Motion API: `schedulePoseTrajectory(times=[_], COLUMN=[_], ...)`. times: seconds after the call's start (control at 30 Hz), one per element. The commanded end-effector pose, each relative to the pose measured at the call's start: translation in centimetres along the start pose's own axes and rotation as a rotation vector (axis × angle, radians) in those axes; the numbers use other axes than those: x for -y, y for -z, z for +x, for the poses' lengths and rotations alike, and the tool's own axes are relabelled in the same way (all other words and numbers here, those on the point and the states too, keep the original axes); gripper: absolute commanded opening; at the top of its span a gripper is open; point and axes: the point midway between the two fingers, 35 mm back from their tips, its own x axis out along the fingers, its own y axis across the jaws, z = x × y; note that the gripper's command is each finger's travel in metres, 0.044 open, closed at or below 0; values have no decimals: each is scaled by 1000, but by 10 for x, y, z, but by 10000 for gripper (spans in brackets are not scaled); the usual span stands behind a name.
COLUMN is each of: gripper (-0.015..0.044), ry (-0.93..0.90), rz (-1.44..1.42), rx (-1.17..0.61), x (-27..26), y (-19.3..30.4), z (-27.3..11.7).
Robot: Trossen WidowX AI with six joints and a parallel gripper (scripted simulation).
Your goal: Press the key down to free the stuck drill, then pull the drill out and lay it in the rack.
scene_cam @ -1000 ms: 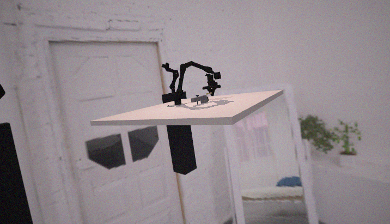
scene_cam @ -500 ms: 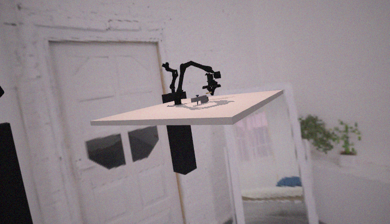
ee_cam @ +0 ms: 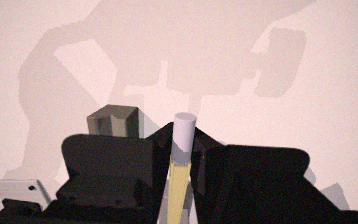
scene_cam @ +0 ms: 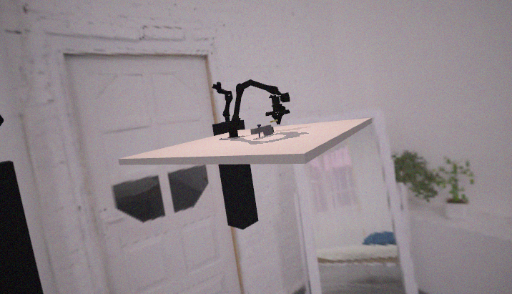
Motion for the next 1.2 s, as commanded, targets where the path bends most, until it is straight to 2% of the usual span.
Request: schedulePoseTrajectory(times=[0.0, 0.4, 1.17], gripper=[0, 0, 0], ry=[5, 5, 2], rz=[4, 4, 4], rx=[-1, -1, 0], x=[1, 0, -46], y=[0, 1, -7], z=[-3, -7, 3])
